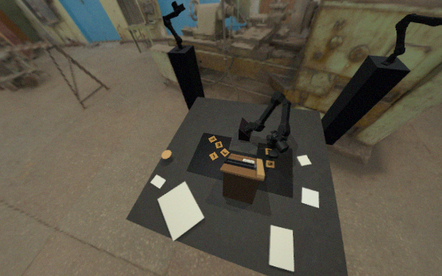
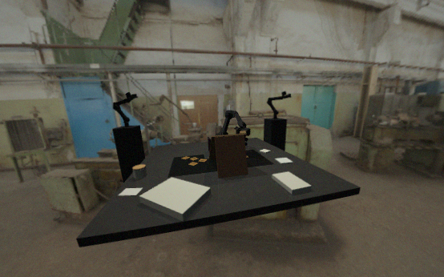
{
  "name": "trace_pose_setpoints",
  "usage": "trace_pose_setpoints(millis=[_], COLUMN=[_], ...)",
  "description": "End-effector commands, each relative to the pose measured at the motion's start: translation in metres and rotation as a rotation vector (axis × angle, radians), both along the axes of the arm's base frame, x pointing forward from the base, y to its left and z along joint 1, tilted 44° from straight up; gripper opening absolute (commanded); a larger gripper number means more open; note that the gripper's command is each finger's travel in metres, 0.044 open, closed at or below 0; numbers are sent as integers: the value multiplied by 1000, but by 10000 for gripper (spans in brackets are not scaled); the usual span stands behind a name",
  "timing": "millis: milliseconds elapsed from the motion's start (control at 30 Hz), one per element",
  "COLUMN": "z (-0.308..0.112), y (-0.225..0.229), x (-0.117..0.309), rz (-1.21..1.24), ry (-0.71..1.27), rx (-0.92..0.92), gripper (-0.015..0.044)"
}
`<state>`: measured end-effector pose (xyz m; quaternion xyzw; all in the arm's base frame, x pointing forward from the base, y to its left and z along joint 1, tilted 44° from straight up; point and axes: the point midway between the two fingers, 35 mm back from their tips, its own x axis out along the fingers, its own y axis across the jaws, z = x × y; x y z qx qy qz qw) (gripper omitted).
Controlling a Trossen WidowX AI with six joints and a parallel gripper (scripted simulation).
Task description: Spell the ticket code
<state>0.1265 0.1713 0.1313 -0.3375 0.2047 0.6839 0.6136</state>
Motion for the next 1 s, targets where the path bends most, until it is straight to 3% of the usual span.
trace_pose_setpoints(millis=[0, 967], z=[0, 40], y=[0, -69], x=[0, 88], rz=[-2, -523], ry=[0, -50], rx=[0, 36], gripper=[0, 0])
